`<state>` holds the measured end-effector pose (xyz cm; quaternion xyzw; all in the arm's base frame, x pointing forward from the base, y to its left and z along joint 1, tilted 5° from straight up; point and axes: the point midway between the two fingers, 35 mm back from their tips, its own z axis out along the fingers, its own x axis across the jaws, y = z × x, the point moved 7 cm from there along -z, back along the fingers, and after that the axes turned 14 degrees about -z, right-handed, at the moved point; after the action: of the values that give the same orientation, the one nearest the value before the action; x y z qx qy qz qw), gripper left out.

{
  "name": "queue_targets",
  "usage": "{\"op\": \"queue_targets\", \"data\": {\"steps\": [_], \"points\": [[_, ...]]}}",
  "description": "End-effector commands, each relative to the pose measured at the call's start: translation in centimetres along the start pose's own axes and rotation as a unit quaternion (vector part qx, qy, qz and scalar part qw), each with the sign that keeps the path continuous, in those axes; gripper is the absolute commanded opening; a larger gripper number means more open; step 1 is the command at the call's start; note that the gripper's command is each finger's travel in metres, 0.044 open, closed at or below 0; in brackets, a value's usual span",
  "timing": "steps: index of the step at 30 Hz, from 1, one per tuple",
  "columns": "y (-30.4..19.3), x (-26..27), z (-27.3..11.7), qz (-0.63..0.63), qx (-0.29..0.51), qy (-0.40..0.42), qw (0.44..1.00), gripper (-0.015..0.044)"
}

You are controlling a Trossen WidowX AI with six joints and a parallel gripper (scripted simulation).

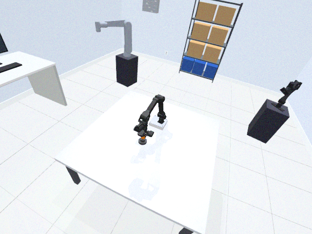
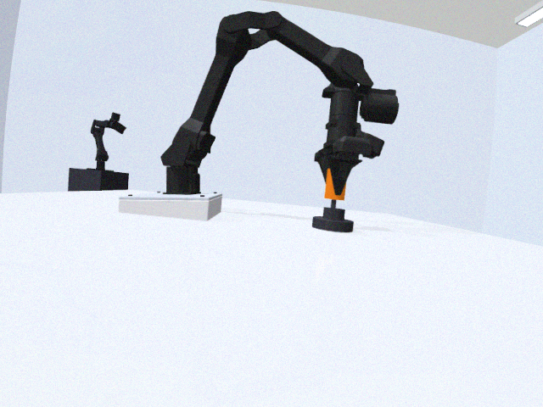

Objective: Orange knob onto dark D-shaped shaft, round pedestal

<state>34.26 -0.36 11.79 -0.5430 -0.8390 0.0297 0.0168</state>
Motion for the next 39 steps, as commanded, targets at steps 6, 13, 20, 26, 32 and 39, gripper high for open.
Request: {"op": "queue_targets", "data": {"steps": [6, 13, 20, 26, 32, 39], "points": [[0.23, -0.3, -0.18, 0.0, -0.004, -0.003, 1.0, 0.0], [0.23, -0.32, 0.16, 0.0, -0.004, -0.003, 1.0, 0.0], [0.1, -0.21, 0.16, 0.0, -0.004, -0.003, 1.0, 0.0], [-0.06, -0.06, 0.17, 0.0, -0.004, -0.003, 1.0, 0.0], [-0.13, 0.08, 0.08, 0.0, -0.004, -0.003, 1.0, 0.0], [-0.08, 0.09, -0.36, -0.013, -0.004, -0.003, 1.0, 0.0]]}}
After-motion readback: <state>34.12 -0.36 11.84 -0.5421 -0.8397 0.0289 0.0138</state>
